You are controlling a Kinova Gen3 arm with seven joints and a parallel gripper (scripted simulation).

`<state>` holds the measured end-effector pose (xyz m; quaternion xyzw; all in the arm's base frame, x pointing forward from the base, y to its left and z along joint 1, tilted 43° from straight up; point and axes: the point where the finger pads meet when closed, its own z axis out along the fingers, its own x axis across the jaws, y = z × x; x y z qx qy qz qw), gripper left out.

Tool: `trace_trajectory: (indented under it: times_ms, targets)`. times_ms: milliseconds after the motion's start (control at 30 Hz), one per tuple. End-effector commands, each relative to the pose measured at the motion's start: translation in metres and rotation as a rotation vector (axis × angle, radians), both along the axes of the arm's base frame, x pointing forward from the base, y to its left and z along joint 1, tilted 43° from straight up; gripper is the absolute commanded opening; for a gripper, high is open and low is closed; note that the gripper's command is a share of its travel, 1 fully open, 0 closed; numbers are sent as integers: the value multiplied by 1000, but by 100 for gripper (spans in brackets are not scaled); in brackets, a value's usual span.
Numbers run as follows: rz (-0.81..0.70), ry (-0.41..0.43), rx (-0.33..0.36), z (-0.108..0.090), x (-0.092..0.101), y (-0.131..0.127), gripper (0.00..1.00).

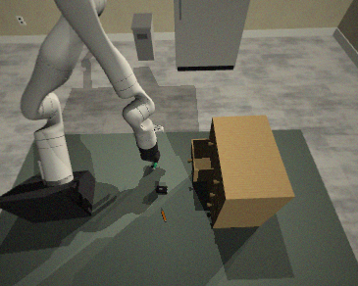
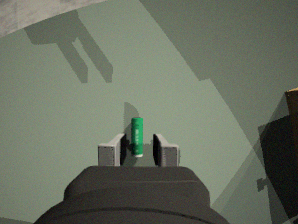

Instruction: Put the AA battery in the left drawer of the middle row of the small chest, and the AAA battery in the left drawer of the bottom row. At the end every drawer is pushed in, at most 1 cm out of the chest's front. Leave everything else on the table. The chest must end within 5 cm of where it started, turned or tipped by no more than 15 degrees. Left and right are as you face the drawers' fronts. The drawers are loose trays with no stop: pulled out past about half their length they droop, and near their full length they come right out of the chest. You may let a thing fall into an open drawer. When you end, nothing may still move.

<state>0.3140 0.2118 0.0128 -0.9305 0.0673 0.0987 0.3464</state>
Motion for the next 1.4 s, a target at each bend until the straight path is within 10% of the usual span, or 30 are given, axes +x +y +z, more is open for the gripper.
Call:
trace_trajectory:
  times_ms: [0, 1367]
  targets:
    - [5, 10, 5, -3, -4, 4, 61]
    - [5, 10, 5, -24, -8, 23, 61]
